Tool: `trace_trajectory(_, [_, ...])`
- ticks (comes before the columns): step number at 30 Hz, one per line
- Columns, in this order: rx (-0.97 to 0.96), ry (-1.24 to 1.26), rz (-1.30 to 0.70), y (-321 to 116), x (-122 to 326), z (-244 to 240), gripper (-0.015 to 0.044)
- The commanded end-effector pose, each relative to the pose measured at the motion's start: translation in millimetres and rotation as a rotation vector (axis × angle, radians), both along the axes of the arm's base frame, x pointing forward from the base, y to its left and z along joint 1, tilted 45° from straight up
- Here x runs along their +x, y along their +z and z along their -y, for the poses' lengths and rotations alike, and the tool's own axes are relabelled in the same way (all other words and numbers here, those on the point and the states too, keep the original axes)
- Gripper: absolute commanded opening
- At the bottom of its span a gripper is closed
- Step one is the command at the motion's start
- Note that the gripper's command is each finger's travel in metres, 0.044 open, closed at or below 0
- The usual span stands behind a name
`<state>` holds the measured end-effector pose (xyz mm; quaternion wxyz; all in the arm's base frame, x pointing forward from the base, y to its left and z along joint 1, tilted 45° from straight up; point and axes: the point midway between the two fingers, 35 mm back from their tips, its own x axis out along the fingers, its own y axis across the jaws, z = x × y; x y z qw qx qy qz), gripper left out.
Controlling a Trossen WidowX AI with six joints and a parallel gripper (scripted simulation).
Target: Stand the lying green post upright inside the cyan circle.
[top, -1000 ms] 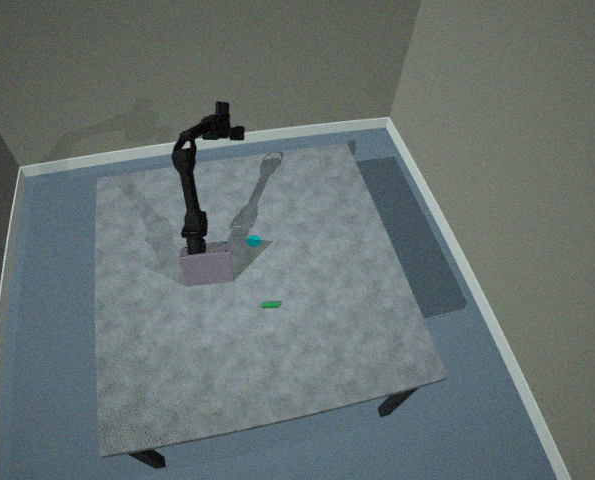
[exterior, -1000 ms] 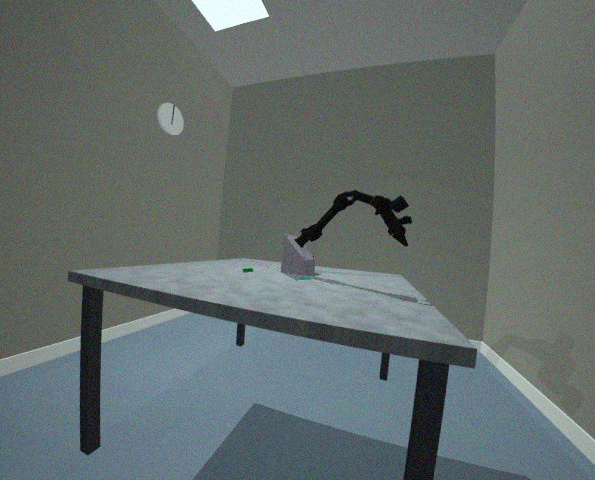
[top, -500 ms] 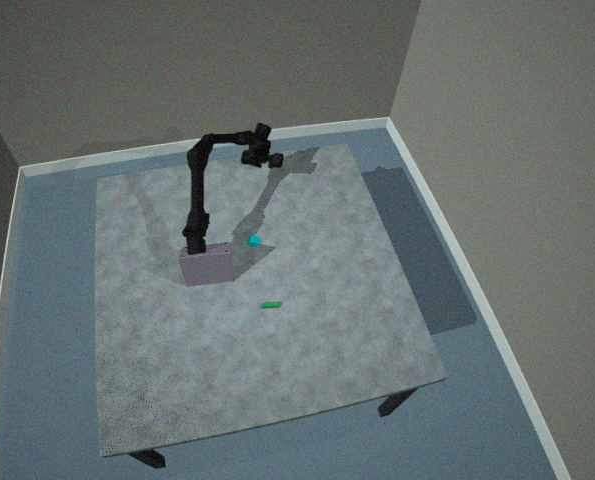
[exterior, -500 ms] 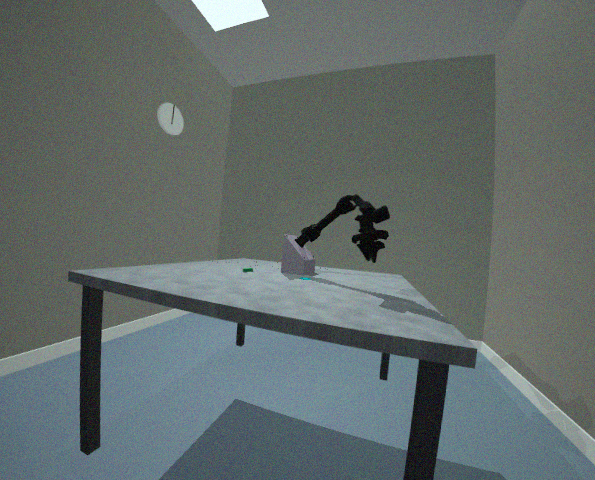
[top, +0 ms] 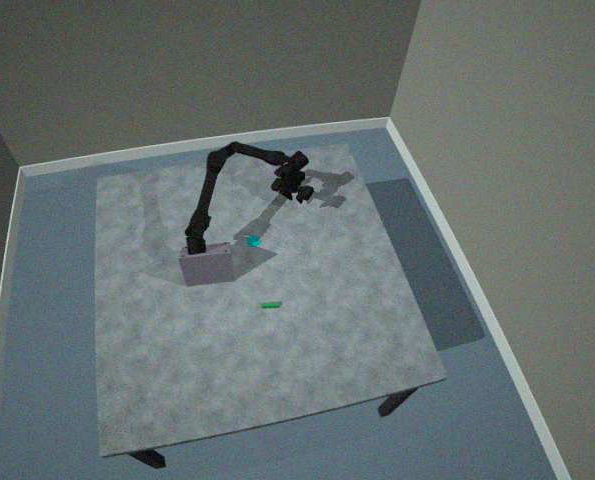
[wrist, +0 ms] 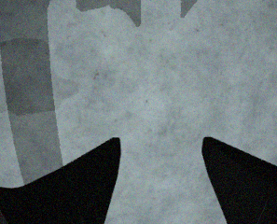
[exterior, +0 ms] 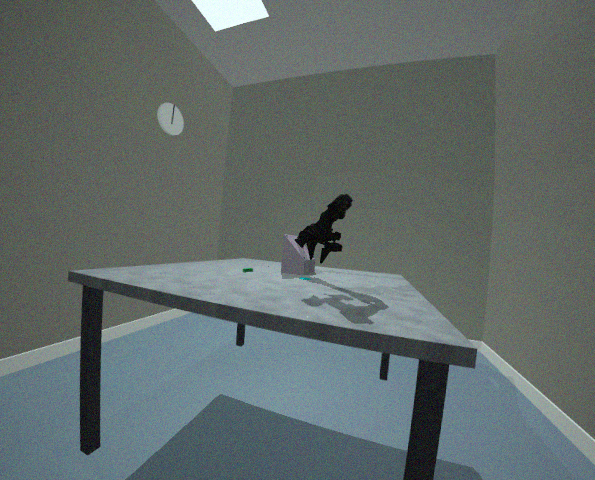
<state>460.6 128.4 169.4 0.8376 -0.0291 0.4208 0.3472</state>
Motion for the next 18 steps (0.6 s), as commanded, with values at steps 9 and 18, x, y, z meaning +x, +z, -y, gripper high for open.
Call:
trace_trajectory(9, [-0.021, -0.169, -0.263, -112.3, -4.7, 125.3, 0.0233])
trace_trajectory(18, [0.033, -0.293, -0.453, -185.1, -45.2, 208.4, 0.0233])
